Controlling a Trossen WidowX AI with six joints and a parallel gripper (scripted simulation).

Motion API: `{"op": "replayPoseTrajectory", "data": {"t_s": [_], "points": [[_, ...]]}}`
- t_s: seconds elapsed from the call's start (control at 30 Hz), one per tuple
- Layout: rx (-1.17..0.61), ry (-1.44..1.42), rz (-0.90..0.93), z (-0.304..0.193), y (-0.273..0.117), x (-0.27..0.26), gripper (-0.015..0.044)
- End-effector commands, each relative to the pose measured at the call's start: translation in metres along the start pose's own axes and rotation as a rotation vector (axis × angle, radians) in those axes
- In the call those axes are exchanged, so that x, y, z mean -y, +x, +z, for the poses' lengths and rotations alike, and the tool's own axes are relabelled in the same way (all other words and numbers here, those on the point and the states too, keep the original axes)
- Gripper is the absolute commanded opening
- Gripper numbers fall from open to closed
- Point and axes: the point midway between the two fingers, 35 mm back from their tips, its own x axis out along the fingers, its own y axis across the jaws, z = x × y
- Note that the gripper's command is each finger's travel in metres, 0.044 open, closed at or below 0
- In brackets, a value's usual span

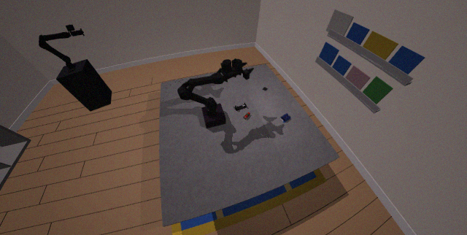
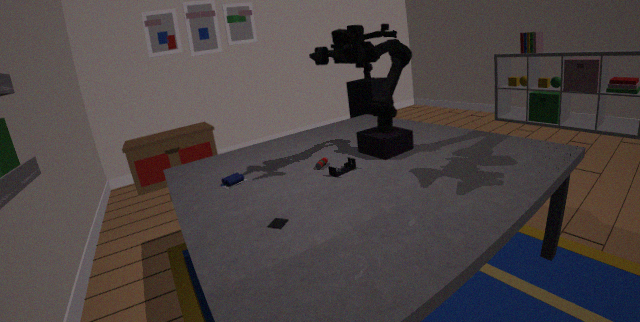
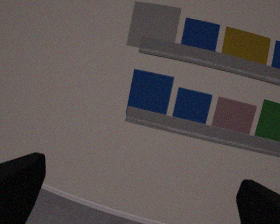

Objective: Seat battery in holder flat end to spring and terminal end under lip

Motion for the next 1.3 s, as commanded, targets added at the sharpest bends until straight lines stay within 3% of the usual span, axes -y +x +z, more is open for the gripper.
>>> {"op": "replayPoseTrajectory", "data": {"t_s": [0.0, 0.17, 0.4, 0.7, 1.27], "points": [[-0.013, -0.006, -0.003, -0.003, 0.002, 0.001, 0.0374], [-0.356, -0.157, -0.055, -0.079, 0.030, 0.031, 0.0249], [-0.923, -0.309, -0.011, -0.203, 0.024, 0.082, 0.0249], [-1.569, -0.274, 0.294, -0.320, -0.055, 0.120, 0.0249], [-1.609, -0.259, 0.327, -0.342, -0.063, 0.121, 0.0249]]}}
